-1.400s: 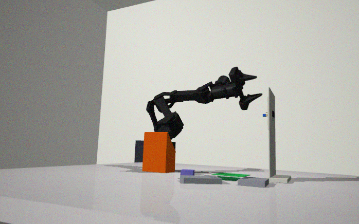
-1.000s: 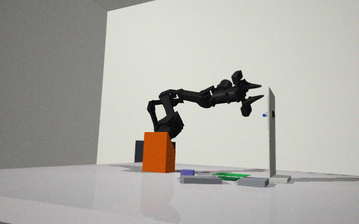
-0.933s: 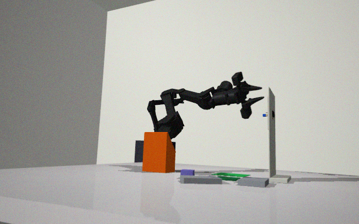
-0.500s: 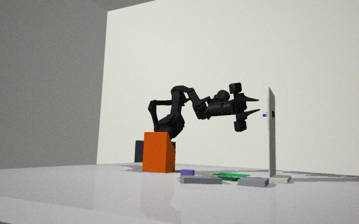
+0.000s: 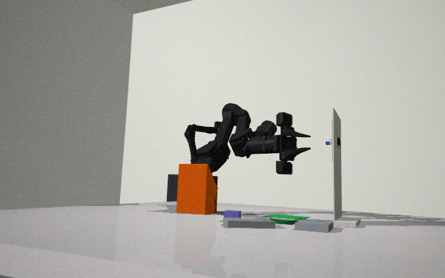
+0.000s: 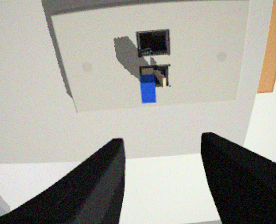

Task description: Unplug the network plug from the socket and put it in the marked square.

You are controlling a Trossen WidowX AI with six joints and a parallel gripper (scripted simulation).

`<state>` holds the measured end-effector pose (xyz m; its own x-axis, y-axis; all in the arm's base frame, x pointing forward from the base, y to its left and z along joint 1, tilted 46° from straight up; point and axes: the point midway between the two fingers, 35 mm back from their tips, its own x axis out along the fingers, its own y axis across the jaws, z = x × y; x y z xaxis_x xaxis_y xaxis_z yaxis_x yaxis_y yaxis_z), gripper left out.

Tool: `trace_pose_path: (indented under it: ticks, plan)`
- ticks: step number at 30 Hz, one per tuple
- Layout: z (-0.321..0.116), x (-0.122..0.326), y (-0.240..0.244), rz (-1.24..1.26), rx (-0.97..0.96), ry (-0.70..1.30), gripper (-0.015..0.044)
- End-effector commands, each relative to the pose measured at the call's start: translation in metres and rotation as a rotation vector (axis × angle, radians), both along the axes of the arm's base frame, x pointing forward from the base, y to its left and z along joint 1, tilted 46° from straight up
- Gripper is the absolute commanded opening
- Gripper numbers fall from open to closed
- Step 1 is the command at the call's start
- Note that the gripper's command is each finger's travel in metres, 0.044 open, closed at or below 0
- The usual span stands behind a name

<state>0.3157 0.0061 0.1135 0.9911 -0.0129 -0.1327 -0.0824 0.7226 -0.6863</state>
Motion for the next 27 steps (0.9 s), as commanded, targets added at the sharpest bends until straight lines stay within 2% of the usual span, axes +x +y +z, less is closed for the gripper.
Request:
trace_pose_path:
  ticks: [1,27]
  plan:
    - [-0.003,0.002,0.000,0.000,-0.015,0.006,0.0156]
    - [0.001,0.042,0.007,0.000,-0.014,0.004,0.0156]
